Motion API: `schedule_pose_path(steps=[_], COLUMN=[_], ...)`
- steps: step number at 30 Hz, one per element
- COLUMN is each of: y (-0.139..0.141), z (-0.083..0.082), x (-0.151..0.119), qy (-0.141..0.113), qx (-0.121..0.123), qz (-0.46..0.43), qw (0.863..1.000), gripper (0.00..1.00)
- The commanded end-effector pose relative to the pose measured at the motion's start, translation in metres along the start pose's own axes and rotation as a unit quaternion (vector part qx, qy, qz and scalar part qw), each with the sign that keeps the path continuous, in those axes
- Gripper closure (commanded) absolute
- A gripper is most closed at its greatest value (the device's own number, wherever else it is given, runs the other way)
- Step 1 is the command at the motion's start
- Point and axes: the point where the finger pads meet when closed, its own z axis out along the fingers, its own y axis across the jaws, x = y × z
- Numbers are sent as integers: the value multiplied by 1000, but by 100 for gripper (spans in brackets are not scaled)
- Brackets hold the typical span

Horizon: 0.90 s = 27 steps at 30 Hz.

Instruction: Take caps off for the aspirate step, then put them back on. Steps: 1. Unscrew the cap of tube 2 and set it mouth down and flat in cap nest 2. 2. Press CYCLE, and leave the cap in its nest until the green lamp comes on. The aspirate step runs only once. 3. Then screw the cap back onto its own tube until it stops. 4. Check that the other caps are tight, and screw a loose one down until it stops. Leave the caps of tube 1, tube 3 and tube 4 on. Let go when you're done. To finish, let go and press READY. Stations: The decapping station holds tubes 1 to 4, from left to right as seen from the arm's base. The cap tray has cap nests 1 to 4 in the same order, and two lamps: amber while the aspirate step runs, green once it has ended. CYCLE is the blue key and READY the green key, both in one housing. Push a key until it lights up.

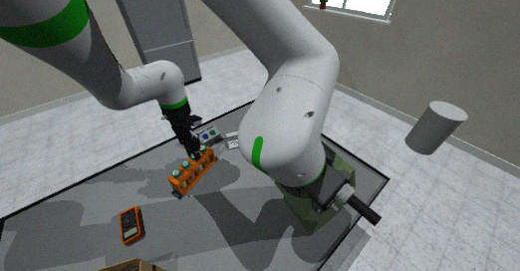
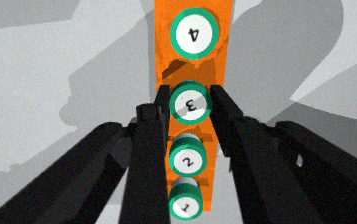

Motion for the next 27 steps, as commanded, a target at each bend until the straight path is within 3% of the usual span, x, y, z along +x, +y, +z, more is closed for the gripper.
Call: schedule_pose_path(steps=[1,15,16,27], y=[-1,-1,-1,-1], z=[0,0,-1,-1], x=[0,0,0,0], qy=[2,2,2,2], qx=[0,0,0,0], qz=[40,134,134,134], qw=[999,991,991,991], gripper=[70,70,59,59])
